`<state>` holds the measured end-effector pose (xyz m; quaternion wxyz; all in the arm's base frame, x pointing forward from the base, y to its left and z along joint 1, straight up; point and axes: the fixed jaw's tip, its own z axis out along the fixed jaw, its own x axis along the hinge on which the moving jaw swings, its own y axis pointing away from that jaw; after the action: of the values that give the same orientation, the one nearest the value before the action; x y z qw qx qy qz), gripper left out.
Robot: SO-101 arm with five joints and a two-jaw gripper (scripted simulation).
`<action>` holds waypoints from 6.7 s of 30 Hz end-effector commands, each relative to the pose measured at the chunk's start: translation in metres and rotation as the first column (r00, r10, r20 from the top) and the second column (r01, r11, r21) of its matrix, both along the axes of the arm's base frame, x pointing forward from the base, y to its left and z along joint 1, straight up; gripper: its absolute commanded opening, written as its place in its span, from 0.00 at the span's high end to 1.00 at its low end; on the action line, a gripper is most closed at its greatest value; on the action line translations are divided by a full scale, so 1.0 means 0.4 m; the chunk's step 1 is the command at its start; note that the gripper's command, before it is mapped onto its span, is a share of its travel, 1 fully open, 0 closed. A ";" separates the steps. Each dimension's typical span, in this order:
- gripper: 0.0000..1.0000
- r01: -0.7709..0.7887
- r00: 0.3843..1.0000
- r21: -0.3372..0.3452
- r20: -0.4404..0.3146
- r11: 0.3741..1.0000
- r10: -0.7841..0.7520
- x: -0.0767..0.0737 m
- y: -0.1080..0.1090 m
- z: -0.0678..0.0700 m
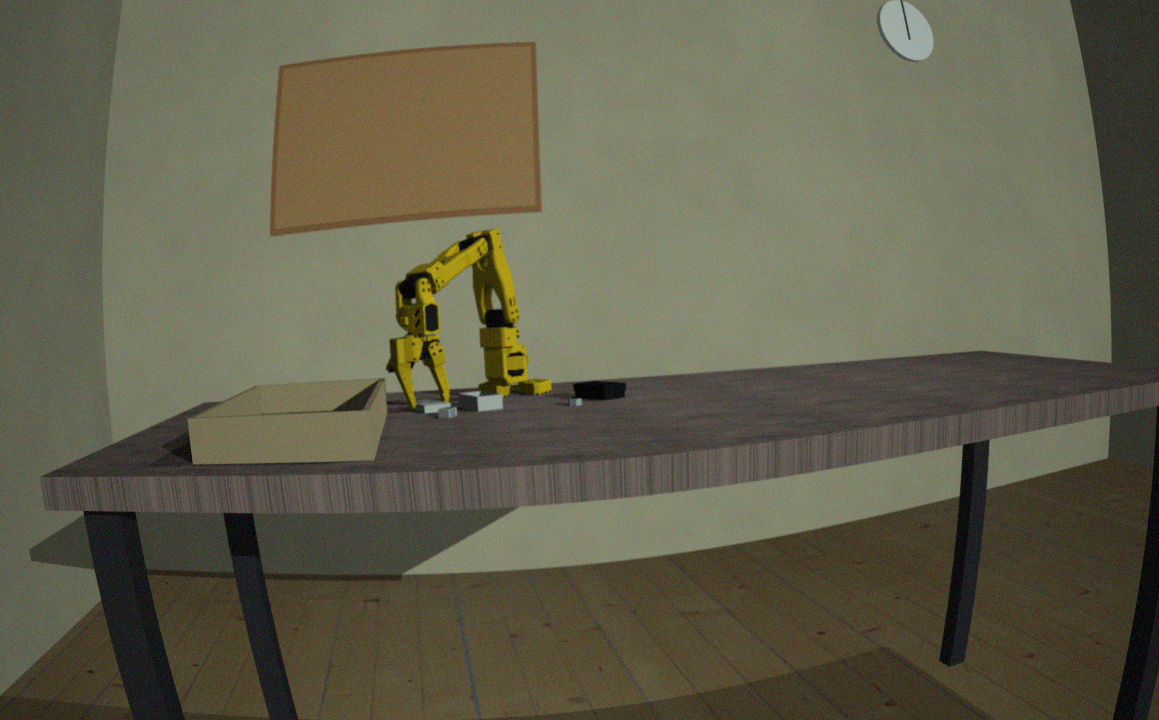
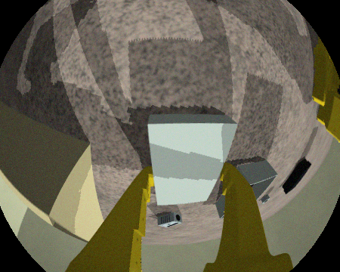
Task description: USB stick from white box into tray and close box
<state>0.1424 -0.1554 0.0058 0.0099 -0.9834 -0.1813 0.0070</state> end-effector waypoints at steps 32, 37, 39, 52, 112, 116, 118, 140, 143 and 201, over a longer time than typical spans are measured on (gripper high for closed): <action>0.71 -0.003 1.000 -0.017 0.017 1.000 0.003 0.006 -0.013 0.042; 0.71 -0.003 1.000 -0.017 0.017 1.000 0.003 0.007 -0.014 0.071; 0.71 -0.003 1.000 -0.017 0.017 1.000 0.003 0.007 -0.014 0.084; 0.71 -0.003 1.000 -0.017 0.017 1.000 0.003 0.004 -0.011 0.142; 0.71 -0.003 1.000 -0.017 0.017 1.000 0.003 0.007 -0.013 0.183; 0.71 -0.003 1.000 -0.017 0.017 1.000 0.003 0.007 -0.013 0.183; 0.71 -0.003 1.000 -0.017 0.017 1.000 0.003 0.006 -0.013 0.183; 0.71 -0.003 1.000 -0.017 0.017 1.000 0.003 0.002 -0.009 0.170; 0.71 -0.003 1.000 -0.017 0.017 1.000 0.003 0.002 -0.009 0.170; 0.70 -0.001 1.000 -0.017 0.017 1.000 0.001 0.040 0.163 0.172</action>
<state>0.1539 -0.0897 0.0678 0.0176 -0.9826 -0.1835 0.0225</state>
